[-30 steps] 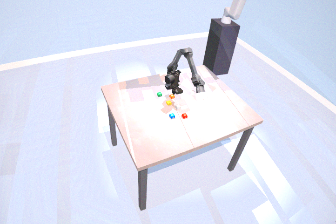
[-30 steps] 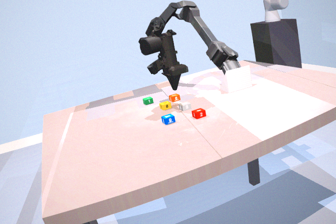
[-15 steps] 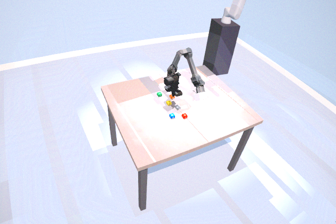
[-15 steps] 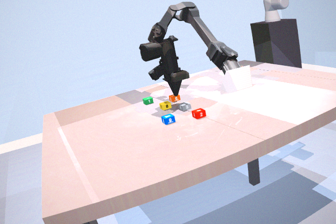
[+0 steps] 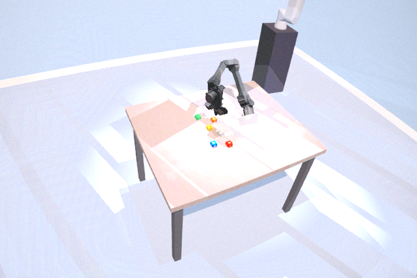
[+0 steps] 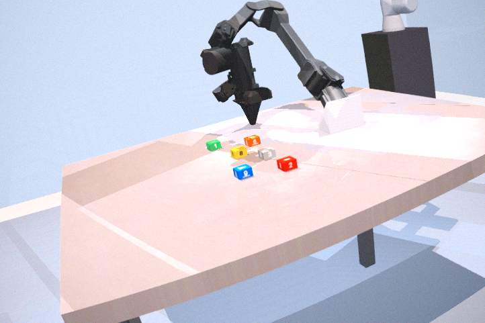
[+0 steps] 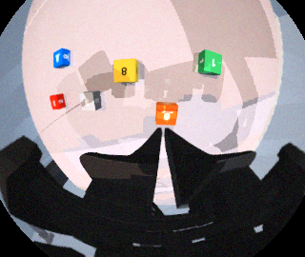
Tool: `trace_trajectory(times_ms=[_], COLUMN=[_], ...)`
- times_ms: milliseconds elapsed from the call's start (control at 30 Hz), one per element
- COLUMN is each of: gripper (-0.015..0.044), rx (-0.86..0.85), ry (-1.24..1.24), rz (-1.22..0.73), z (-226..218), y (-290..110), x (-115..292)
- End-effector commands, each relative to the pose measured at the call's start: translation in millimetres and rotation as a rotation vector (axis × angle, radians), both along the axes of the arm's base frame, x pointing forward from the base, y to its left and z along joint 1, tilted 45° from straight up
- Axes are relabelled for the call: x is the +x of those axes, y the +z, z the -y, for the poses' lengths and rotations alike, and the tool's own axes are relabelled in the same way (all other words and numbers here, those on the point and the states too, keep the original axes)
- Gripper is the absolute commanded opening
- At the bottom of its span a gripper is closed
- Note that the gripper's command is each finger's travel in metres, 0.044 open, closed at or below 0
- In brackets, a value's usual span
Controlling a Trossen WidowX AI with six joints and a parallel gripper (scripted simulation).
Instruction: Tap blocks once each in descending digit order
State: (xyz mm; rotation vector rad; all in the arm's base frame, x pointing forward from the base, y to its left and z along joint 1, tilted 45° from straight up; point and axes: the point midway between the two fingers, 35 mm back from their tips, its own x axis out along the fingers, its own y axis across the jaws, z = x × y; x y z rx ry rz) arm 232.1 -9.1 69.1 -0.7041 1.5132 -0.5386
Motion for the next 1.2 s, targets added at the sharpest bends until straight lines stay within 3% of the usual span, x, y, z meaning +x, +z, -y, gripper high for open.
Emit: trace_trajectory(times_ms=[0,100,233,567,767,967,1167], gripper=[0.0020,0.0020,0.0020,0.0020,0.0020,0.0020,0.0020], rx=[0.011,0.008,0.008,0.014,0.014,0.012,0.012], ry=[0.004,0.003,0.003,0.003,0.003,0.003,0.003], rz=[0.012,0.012,0.012,0.014,0.014,0.016,0.016], z=[-28.1,-49.7,-53.0,-146.2,-142.2,-92.2,-89.0], y=[24.2,47.3,47.5,-43.9,-52.6,-101.9,-104.9], x=[3.6,0.2,0.5,11.3,12.3,13.2,13.1])
